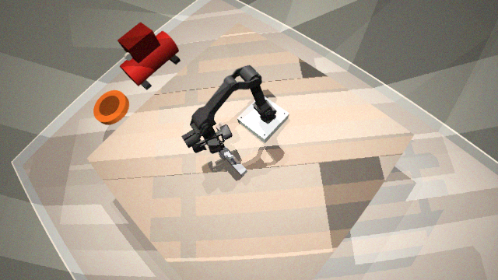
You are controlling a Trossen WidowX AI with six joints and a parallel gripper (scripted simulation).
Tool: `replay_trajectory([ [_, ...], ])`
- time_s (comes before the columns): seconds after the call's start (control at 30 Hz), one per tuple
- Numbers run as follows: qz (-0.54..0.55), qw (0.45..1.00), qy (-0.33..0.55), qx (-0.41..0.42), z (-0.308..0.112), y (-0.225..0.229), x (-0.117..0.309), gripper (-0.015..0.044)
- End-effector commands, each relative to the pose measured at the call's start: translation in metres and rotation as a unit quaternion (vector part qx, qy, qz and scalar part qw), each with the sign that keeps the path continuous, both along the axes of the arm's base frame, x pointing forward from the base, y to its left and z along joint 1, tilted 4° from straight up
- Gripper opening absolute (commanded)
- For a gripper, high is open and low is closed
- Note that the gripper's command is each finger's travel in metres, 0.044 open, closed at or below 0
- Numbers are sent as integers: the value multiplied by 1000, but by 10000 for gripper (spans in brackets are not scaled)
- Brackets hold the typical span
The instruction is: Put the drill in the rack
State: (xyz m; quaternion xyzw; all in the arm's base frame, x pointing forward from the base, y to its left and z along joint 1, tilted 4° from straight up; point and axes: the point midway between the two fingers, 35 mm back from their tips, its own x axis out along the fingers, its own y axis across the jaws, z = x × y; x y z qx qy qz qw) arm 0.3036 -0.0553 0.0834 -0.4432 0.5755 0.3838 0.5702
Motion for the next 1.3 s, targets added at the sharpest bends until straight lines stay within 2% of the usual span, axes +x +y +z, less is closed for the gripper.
replay_trajectory([
  [0.0,142,990,24,-5,-25,-32,-16,440],
  [0.63,142,990,24,-5,-26,-32,-16,440],
  [1.27,142,990,24,-4,-54,-27,-15,440],
])
